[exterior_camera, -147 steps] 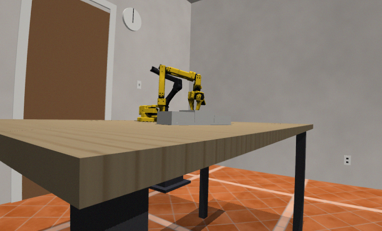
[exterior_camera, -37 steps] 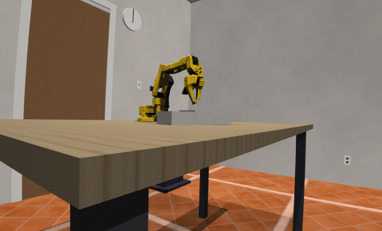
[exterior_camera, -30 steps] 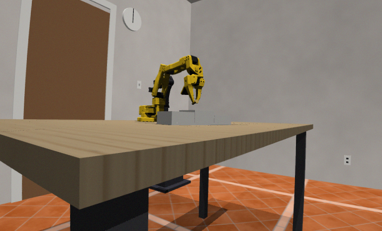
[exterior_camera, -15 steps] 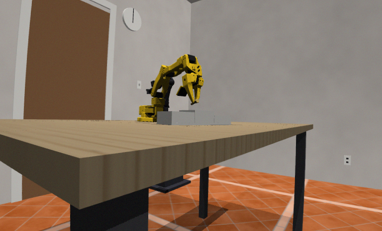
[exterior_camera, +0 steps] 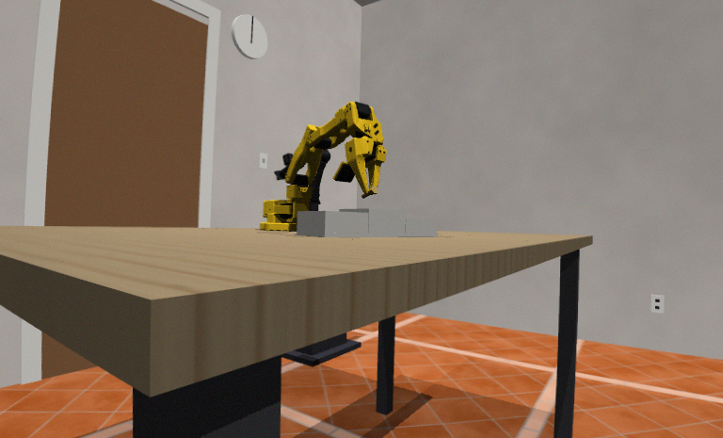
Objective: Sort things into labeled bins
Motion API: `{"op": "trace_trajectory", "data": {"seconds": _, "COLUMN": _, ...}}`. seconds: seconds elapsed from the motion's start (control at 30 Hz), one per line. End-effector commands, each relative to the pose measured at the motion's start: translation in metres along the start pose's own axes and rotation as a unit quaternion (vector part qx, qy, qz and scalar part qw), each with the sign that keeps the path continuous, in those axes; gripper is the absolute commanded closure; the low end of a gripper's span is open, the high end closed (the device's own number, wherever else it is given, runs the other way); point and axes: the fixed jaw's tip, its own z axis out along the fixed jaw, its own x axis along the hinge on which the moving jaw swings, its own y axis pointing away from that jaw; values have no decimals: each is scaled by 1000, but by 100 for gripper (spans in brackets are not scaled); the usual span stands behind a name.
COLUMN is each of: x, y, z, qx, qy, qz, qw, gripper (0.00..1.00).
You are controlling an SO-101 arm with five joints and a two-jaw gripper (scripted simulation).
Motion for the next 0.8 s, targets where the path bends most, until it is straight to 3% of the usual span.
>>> {"op": "trace_trajectory", "data": {"seconds": 0.0, "x": 6, "y": 2, "z": -10, "qx": 0, "qy": 23, "qz": -2, "qw": 1000, "gripper": 100}}
{"op": "trace_trajectory", "data": {"seconds": 0.23, "x": 6, "y": 2, "z": -10, "qx": 0, "qy": 23, "qz": -2, "qw": 1000, "gripper": 100}}
{"op": "trace_trajectory", "data": {"seconds": 0.27, "x": 12, "y": 5, "z": -18, "qx": -2, "qy": 46, "qz": 4, "qw": 999, "gripper": 100}}
{"op": "trace_trajectory", "data": {"seconds": 0.77, "x": 12, "y": 5, "z": -18, "qx": -2, "qy": 46, "qz": 4, "qw": 999, "gripper": 100}}
